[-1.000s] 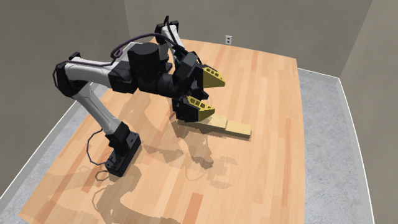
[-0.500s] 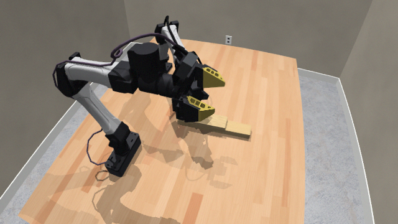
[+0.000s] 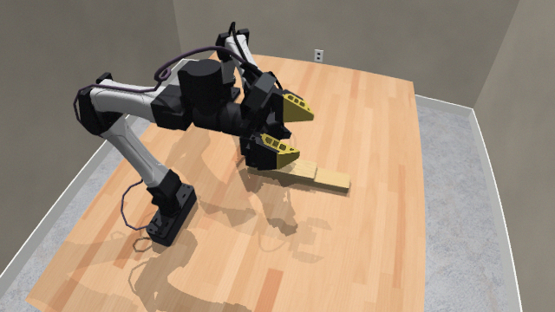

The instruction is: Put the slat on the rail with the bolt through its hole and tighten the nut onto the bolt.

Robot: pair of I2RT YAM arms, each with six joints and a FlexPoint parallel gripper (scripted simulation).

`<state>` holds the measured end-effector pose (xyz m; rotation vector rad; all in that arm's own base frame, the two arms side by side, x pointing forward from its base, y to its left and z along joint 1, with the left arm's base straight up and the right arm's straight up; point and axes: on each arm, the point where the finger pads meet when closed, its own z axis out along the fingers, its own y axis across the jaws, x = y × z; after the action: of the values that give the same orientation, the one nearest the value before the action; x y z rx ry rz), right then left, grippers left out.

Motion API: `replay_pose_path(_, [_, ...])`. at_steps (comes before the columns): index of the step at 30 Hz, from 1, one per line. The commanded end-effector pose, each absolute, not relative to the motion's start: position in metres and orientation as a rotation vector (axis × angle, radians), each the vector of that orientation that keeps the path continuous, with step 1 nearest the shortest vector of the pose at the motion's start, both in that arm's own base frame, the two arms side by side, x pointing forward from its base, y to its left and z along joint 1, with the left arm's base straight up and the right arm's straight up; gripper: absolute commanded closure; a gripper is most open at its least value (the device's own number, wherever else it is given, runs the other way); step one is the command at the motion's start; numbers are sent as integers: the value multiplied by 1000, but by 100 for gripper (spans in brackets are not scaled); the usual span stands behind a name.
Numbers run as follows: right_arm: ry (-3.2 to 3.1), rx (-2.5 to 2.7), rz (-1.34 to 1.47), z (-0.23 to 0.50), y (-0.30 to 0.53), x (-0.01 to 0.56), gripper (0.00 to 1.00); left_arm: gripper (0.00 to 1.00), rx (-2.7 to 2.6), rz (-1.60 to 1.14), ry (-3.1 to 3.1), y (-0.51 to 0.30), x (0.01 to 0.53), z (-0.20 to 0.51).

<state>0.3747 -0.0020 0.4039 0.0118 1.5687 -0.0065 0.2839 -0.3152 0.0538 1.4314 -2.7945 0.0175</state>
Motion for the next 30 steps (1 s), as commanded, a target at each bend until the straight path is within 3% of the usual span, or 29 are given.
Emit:
replay_pose_path(1, [1563,0,0,405,0,375,0,86,1377,11,-2836,-315,286,47])
replay_pose_path(30, [1563,0,0,405,0,375,0,86,571,6,-3102,-315,286,47])
